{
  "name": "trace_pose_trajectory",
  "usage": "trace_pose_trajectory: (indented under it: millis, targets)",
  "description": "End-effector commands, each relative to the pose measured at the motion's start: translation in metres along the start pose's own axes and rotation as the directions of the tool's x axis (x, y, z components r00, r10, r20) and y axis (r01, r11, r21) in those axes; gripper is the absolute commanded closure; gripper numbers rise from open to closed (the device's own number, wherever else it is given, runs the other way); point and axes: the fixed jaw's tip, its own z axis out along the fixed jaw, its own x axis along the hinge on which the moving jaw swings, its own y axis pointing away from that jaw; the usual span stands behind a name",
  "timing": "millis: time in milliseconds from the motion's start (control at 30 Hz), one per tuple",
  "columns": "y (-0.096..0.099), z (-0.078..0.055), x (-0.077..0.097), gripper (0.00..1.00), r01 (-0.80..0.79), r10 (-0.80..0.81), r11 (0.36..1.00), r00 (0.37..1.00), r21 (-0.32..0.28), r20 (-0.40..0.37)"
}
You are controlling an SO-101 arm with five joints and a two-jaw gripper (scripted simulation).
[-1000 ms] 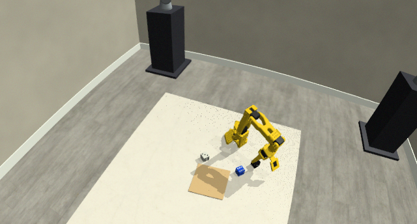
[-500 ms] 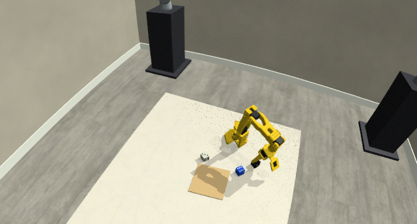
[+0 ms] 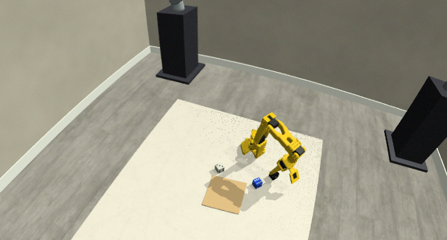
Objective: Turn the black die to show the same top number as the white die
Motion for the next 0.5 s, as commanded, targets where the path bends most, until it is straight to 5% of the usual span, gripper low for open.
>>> trace_pose_trajectory:
  millis: [0,467]
  targets:
    - [0.0013,-0.0126,-0.0053,0.65,-0.001,0.001,1.0,0.997,-0.01,0.079]
    - [0.0015,-0.0077,-0.0073,0.65,0.0,0.001,1.0,0.998,-0.008,0.066]
